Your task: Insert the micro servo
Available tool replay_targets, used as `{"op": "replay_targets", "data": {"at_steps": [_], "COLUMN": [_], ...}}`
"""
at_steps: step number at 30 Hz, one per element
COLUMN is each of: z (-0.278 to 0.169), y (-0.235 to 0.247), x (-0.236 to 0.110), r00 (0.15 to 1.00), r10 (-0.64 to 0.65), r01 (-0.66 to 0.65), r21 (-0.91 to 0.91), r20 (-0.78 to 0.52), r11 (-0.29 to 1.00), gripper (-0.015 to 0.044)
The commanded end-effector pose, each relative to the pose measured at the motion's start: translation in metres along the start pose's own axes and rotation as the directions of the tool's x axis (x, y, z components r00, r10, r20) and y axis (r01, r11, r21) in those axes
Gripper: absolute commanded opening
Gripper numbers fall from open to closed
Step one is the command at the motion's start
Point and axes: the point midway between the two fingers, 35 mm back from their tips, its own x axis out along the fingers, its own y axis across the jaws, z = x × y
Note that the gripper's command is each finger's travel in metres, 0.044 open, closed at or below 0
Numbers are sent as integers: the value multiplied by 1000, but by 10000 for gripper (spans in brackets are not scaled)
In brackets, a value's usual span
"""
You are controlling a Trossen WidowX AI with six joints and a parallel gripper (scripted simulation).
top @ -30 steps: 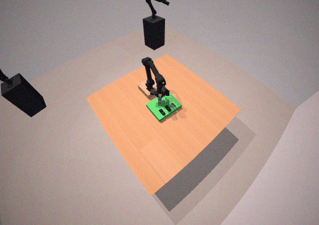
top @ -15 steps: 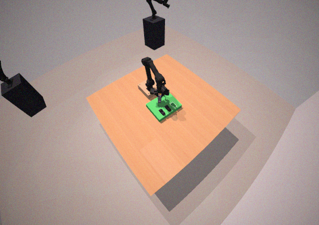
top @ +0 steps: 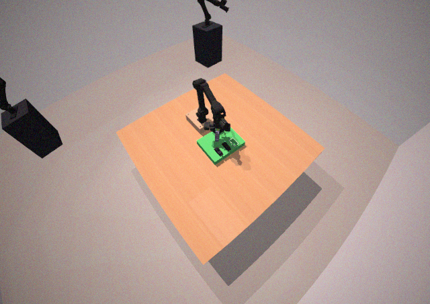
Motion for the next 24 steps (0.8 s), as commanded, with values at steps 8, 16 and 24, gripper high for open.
{"op": "replay_targets", "data": {"at_steps": [8,16,24], "z": [22,44,56], "y": [-31,-54,-67], "x": [-2,-2,-2], "r00": [1000,1000,1000], "r10": [-8,-11,-12], "r01": [8,11,12], "r21": [0,0,6], "r20": [-7,-5,-3], "r11": [1000,1000,1000], "gripper": [0,0,0]}}
